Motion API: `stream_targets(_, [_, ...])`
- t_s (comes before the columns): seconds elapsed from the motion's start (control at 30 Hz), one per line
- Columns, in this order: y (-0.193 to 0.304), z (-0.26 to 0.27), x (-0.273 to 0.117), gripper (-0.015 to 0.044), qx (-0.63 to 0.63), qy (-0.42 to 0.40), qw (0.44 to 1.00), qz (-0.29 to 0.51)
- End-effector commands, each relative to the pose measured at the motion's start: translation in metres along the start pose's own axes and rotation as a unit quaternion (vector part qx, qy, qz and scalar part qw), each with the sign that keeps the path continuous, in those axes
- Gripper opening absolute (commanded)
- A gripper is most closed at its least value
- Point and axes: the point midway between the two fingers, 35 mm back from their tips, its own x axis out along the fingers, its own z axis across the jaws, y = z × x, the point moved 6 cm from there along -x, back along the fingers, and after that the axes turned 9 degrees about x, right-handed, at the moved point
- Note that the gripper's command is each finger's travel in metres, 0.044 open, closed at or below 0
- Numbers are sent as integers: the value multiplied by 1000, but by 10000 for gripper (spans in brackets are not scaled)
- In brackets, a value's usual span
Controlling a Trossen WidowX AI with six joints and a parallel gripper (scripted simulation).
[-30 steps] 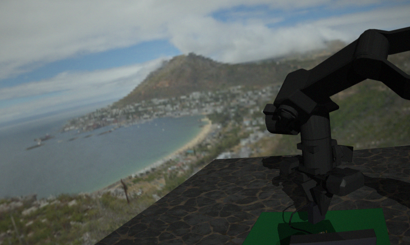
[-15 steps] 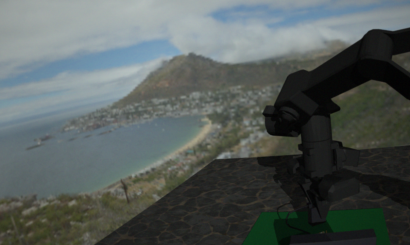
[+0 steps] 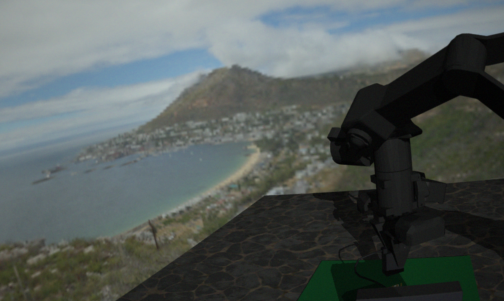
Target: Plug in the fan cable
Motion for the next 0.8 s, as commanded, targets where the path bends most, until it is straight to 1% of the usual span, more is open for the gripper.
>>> stream_targets(0.0, [-4, 0, 1, 0, 5, 2, 1000, -1])
stream_targets(0.4, [-5, 1, 1, 0, -3, 2, 1000, -1])
stream_targets(0.57, [-5, 1, 23, 0, -5, 2, 1000, -1])
stream_targets(0.77, [-5, 1, 23, 0, -5, 2, 1000, -1])
